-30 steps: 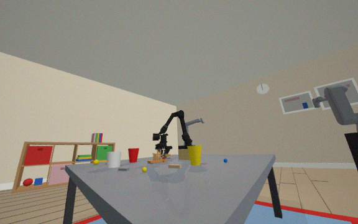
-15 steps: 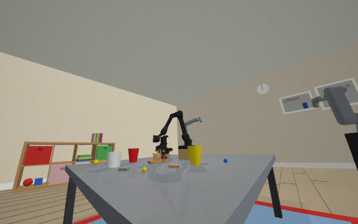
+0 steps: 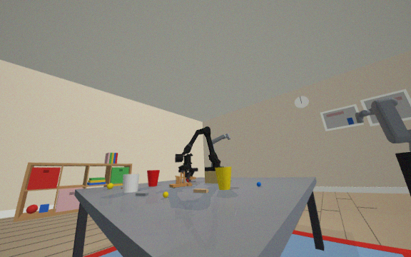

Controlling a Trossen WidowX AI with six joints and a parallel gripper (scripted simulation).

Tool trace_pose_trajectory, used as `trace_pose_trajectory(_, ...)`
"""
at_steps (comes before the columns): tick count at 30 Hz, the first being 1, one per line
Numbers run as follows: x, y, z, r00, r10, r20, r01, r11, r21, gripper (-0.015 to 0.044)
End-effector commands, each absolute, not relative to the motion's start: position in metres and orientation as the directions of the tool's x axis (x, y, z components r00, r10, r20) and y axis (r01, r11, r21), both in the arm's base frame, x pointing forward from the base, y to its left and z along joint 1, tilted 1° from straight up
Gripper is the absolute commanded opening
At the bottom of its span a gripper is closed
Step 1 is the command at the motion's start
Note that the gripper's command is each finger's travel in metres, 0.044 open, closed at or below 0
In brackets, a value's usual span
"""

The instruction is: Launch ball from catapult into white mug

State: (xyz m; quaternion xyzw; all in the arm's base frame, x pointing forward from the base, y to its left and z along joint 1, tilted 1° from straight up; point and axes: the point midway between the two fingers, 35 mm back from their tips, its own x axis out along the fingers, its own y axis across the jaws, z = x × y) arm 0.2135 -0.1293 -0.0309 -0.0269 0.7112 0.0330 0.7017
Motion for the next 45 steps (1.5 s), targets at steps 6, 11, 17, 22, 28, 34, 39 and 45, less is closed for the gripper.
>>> trace_pose_trajectory(6,0.222,-0.136,0.036,0.005,-0.012,-1.000,-0.088,0.996,-0.013,0.0000)
trace_pose_trajectory(11,0.219,-0.134,0.071,0.007,-0.010,-1.000,-0.088,0.996,-0.010,0.0000)
trace_pose_trajectory(17,0.217,-0.133,0.081,0.009,-0.006,-1.000,-0.088,0.996,-0.007,0.0000)
trace_pose_trajectory(22,0.223,-0.119,0.075,-0.039,0.020,-0.999,-0.048,0.999,0.022,0.0000)
trace_pose_trajectory(28,0.231,-0.094,0.063,-0.127,0.052,-0.991,0.026,0.998,0.049,0.0000)
trace_pose_trajectory(34,0.236,-0.069,0.053,-0.219,0.065,-0.973,0.099,0.994,0.044,0.0000)
trace_pose_trajectory(39,0.238,-0.049,0.045,-0.293,0.064,-0.954,0.149,0.989,0.020,0.0000)
trace_pose_trajectory(45,0.239,-0.039,0.042,-0.323,0.060,-0.944,0.168,0.986,0.005,0.0000)
